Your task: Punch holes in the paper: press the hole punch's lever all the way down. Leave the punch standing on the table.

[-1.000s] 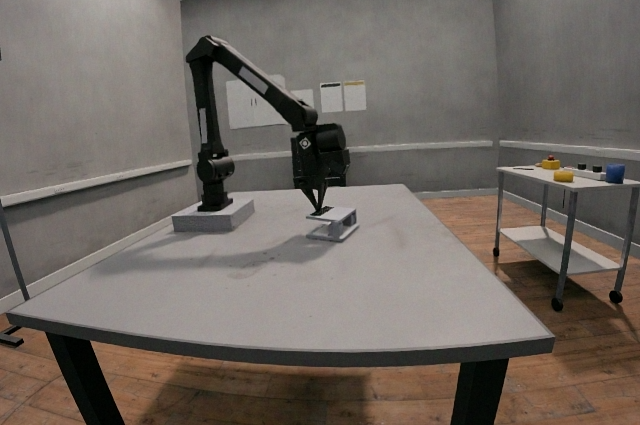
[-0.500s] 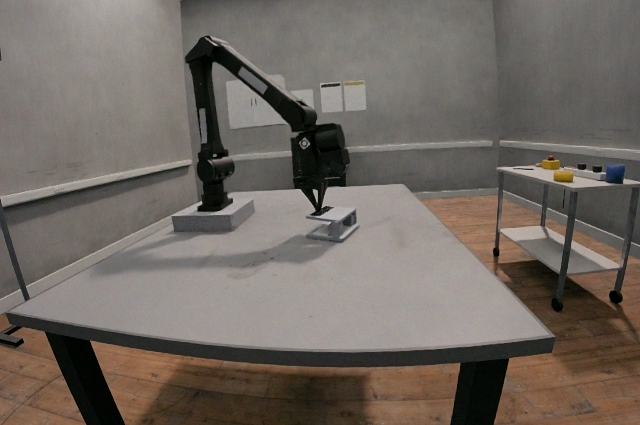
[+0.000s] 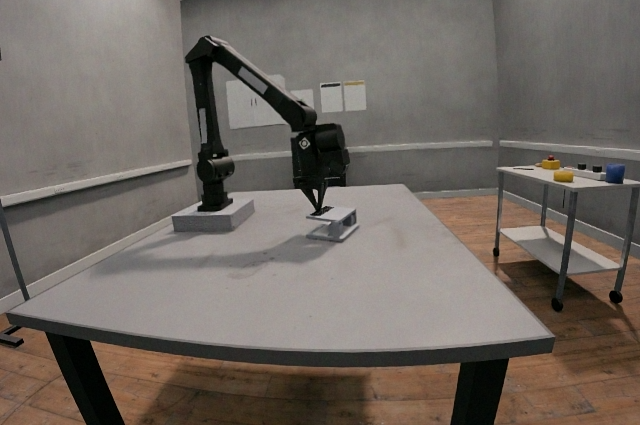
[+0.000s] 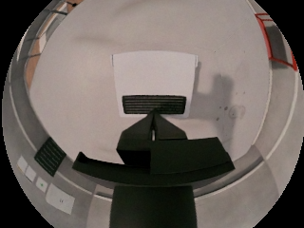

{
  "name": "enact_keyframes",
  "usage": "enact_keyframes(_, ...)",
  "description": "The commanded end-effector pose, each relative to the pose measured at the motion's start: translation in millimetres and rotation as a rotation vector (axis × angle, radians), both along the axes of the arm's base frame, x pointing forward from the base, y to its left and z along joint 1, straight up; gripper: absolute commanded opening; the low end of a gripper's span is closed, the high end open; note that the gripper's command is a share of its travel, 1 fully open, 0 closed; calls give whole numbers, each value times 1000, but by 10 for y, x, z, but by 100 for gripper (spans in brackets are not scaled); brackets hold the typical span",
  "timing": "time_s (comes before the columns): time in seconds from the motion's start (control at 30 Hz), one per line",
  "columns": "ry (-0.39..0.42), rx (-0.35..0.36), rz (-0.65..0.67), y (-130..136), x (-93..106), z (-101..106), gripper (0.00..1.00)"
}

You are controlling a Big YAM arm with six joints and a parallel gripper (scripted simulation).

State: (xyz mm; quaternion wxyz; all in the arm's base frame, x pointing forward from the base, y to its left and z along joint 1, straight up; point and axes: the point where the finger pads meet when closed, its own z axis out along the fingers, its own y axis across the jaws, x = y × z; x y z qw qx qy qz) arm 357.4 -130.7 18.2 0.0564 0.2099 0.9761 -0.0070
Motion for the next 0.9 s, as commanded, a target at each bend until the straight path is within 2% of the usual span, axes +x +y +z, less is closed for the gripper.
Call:
enact_keyframes(0.0, 106, 36, -7, 45, -273, -480, 0)
enact_keyframes(0.87, 106, 35, -6, 54, -315, -532, 0)
